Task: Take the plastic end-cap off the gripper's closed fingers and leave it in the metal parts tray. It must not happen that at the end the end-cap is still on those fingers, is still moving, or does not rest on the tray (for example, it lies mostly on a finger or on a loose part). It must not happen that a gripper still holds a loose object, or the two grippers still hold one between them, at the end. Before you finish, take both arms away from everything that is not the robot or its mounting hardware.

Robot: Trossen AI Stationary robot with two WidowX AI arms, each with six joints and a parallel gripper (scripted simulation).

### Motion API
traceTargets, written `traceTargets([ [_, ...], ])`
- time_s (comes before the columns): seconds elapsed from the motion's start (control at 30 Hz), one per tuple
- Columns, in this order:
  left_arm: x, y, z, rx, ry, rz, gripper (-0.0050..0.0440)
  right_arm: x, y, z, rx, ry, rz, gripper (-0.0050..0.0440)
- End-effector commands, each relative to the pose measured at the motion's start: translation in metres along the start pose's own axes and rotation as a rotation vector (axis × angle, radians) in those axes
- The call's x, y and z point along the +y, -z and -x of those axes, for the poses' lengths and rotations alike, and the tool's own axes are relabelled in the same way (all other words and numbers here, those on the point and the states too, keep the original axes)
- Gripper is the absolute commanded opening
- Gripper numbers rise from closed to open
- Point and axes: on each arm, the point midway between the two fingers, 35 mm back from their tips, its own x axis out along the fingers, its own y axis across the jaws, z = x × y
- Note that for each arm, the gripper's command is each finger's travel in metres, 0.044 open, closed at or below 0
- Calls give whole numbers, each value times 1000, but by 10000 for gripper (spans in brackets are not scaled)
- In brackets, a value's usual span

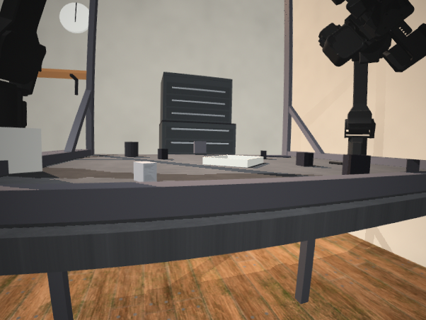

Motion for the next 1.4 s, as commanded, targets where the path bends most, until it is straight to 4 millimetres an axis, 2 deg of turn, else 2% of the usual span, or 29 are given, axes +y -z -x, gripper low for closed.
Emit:
traceTargets([
  [0.0,12,10,2,25,-25,-5,0,11,4,15,14,-43,-6,215],
  [1.37,12,10,2,25,-25,-5,0,8,3,-23,9,-32,-7,215],
])
